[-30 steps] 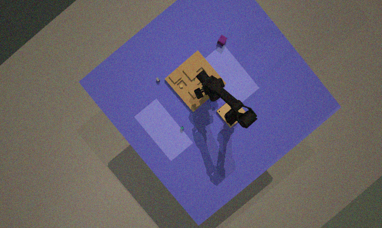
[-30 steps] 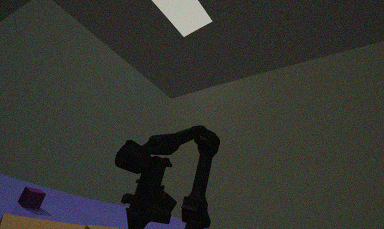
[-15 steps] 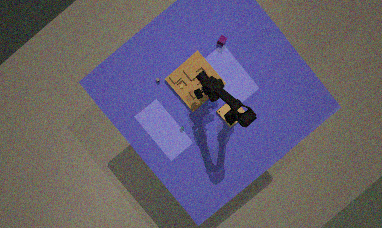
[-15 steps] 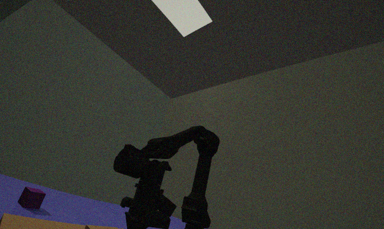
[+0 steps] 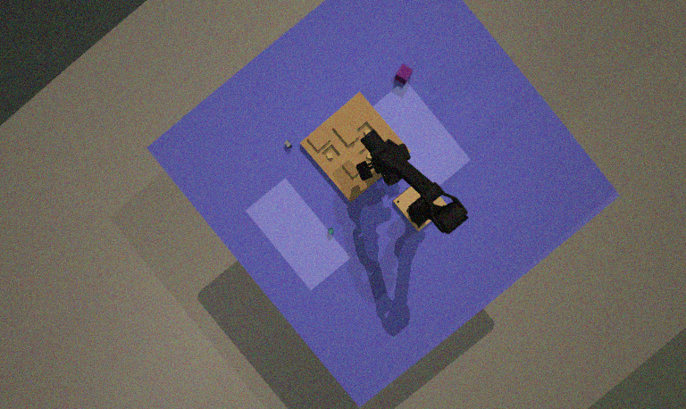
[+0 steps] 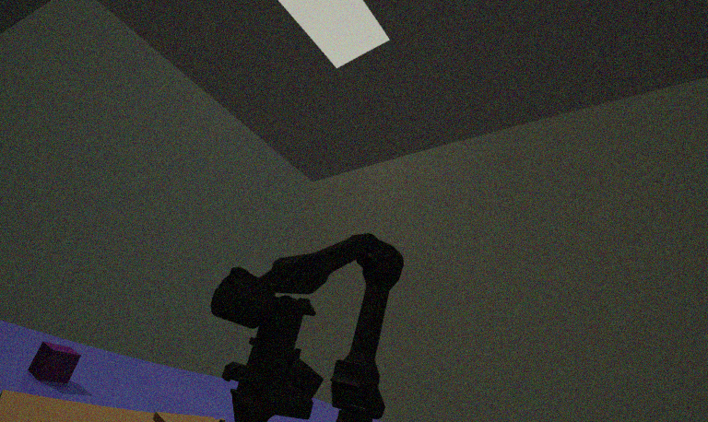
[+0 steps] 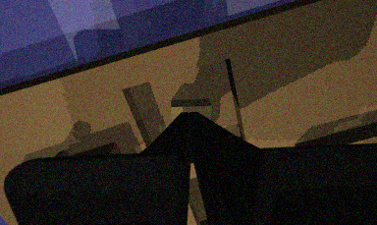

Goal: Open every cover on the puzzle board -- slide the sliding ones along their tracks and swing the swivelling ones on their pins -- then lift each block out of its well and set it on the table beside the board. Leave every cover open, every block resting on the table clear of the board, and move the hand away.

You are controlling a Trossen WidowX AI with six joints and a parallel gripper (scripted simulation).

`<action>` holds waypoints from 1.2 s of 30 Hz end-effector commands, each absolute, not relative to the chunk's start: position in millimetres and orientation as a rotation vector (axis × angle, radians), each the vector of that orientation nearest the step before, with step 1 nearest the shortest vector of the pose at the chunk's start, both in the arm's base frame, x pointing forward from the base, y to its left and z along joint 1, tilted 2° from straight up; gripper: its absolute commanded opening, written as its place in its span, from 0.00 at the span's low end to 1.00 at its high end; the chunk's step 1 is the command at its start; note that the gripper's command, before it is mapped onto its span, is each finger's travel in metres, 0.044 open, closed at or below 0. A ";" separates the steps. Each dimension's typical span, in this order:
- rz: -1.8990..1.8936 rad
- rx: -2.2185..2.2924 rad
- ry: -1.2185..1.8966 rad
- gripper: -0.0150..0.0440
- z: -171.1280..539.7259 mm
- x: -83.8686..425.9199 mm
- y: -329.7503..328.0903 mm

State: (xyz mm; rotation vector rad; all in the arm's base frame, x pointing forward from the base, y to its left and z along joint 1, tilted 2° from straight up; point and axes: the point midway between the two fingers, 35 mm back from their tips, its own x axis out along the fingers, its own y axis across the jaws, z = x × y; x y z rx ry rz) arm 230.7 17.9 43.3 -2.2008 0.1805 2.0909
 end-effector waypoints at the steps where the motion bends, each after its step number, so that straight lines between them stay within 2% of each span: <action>1: 2.101 -2.196 0.177 0.25 41.4 227.8 17.2; 36: 2.091 -2.200 0.181 0.25 43.0 229.6 17.3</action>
